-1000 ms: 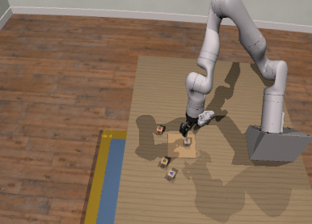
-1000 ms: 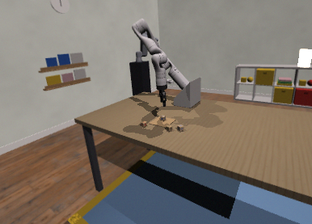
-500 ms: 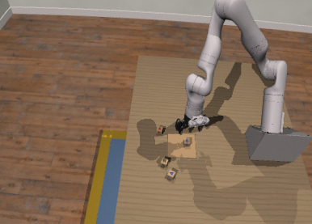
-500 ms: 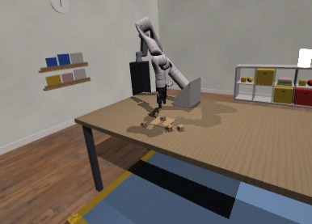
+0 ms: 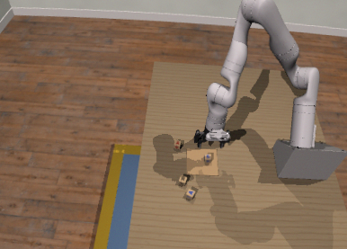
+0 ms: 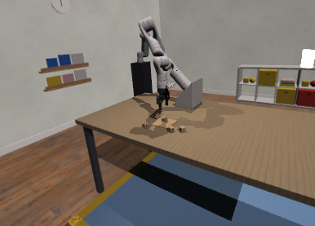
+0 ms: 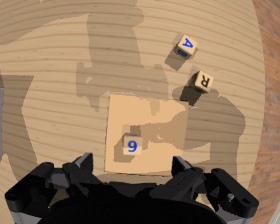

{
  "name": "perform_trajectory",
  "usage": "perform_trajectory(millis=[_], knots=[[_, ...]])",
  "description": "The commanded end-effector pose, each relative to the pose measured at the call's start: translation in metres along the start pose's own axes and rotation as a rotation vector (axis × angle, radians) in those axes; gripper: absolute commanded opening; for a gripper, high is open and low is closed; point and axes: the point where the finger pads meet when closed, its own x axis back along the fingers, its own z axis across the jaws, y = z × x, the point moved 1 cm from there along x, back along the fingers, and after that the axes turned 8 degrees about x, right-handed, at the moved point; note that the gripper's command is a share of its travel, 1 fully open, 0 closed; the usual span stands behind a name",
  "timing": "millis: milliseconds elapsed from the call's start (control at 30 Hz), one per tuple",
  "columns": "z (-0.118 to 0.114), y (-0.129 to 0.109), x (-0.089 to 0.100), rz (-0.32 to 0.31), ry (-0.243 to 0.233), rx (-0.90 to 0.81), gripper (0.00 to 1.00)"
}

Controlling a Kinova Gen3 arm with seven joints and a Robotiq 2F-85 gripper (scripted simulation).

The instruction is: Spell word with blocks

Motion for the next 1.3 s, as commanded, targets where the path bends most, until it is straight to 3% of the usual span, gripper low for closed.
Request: perform_trajectory(millis=[0, 67, 100, 1267], knots=[[-0.0002, -0.0011, -0.0001, 0.0, 0.003, -0.009, 1.0], [-0.0001, -0.0011, -0.0001, 0.0, 0.003, -0.009, 1.0], [-0.0001, -0.0011, -0.0001, 0.0, 0.003, -0.009, 0.67], [-0.0001, -0.0011, -0.0001, 0.0, 0.003, -0.009, 0.67]])
